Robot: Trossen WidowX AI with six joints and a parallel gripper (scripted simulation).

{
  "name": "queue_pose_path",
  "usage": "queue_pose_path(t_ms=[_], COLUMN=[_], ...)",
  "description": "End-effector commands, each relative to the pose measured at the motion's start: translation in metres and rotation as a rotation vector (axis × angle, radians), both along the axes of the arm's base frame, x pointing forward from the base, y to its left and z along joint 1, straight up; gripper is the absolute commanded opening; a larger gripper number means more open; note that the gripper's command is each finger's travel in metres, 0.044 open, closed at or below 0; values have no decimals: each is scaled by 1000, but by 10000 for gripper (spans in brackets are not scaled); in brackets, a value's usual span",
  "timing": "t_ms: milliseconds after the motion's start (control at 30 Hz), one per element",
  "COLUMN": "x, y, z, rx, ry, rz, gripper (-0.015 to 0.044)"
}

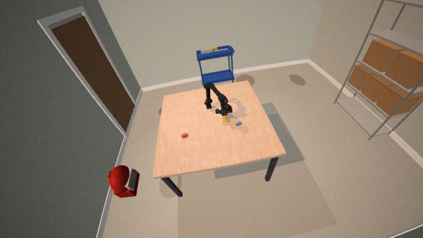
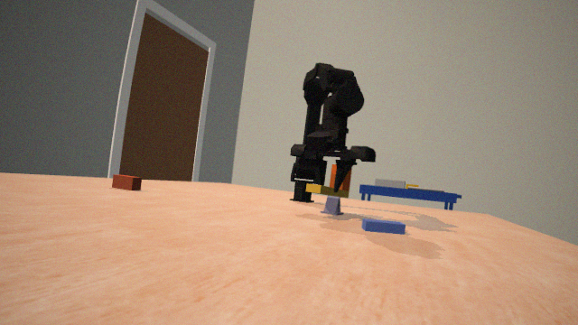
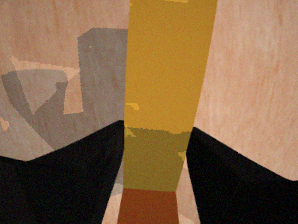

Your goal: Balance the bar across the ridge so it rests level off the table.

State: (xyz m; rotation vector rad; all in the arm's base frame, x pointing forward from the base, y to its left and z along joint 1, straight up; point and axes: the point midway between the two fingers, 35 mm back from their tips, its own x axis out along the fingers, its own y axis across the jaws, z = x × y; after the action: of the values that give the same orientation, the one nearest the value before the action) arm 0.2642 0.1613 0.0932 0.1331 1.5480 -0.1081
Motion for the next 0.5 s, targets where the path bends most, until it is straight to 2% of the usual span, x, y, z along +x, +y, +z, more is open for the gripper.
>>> queue_pose_path(t_ms=[0,467], x=[0,0], y=[0,0], z=[-1,-2], rx=[-2,-2], ry=[0,0], rz=[-2,-2], gripper=[0,0])
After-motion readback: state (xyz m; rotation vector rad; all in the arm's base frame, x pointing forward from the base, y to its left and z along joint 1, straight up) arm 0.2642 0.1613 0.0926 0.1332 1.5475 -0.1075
